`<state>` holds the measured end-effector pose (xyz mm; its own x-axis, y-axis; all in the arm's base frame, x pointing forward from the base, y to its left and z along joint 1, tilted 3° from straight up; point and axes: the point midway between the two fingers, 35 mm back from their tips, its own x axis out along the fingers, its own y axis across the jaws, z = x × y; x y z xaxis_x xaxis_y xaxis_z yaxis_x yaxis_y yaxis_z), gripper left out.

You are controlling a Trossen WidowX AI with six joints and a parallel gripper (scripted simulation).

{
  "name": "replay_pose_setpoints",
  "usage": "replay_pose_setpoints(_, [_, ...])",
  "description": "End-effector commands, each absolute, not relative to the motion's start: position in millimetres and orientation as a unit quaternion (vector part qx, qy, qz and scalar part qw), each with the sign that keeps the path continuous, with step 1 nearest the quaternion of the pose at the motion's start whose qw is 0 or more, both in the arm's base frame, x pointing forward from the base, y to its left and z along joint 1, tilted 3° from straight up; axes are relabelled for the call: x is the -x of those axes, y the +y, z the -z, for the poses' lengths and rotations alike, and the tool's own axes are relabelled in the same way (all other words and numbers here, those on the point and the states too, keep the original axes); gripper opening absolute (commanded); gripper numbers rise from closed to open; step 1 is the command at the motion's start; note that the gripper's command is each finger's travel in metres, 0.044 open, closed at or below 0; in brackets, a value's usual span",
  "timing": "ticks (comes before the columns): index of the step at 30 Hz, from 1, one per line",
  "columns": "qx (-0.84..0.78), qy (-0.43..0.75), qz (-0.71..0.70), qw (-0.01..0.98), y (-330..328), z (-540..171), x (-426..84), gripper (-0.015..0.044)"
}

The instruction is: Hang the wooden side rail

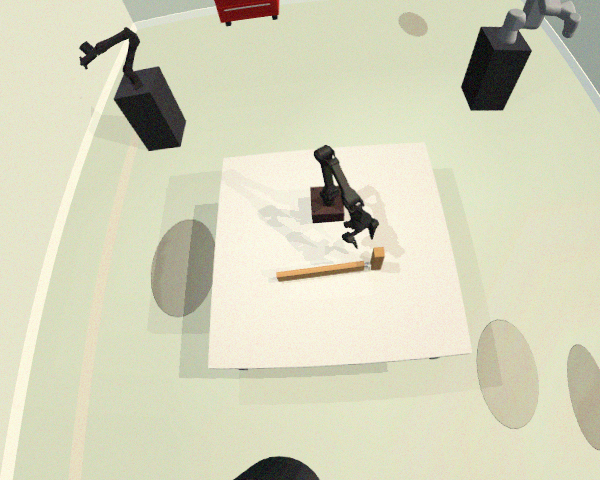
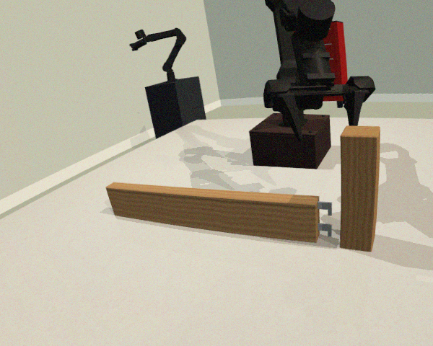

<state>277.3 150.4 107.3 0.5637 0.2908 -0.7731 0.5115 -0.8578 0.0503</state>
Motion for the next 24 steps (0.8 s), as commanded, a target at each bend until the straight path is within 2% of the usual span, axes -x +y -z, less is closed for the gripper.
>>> replay_pose_setpoints(1, [-0.862, 0.229, 0.436, 0.123, 154.2, -92.9, -265.4, 0.0440])
replay_pose_setpoints(24, [-0.860, 0.236, 0.432, 0.134, 153.8, -92.7, -266.0, 0.0440])
